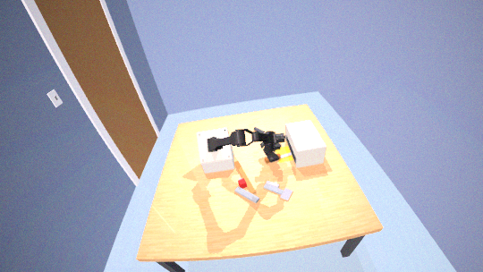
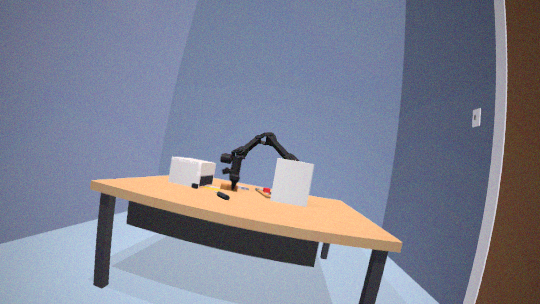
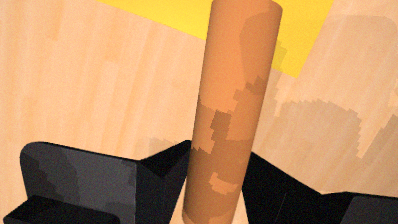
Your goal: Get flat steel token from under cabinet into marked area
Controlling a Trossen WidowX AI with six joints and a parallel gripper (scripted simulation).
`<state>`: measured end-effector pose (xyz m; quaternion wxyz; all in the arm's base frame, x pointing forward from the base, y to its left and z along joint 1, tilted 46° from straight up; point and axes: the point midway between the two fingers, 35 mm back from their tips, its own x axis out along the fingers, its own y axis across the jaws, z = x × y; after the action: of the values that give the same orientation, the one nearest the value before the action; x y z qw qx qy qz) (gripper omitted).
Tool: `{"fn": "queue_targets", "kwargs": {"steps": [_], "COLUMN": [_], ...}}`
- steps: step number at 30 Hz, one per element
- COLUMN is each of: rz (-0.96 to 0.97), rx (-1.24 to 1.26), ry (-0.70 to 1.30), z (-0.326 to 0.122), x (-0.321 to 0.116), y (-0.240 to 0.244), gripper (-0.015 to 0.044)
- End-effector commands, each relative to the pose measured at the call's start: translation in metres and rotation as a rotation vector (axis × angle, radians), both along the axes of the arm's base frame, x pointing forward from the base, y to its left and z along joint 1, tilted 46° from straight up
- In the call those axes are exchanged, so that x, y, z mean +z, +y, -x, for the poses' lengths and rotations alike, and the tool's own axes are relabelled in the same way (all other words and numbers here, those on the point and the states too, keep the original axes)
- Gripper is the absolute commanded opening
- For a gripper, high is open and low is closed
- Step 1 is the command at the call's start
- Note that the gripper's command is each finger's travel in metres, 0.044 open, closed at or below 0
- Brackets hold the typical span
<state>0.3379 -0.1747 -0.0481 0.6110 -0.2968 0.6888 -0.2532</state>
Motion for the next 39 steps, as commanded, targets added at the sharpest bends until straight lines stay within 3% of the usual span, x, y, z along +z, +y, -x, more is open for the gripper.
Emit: {"fn": "queue_targets", "kwargs": {"steps": [1,39], "rz": [-0.002,-0.002], "rx": [0.002,0.002], "ry": [0.007,0.010], "z": [0.007,0.045], "x": [0.000,0.006], "y": [0.000,-0.003], "gripper": [0.0000,0.0000]}}
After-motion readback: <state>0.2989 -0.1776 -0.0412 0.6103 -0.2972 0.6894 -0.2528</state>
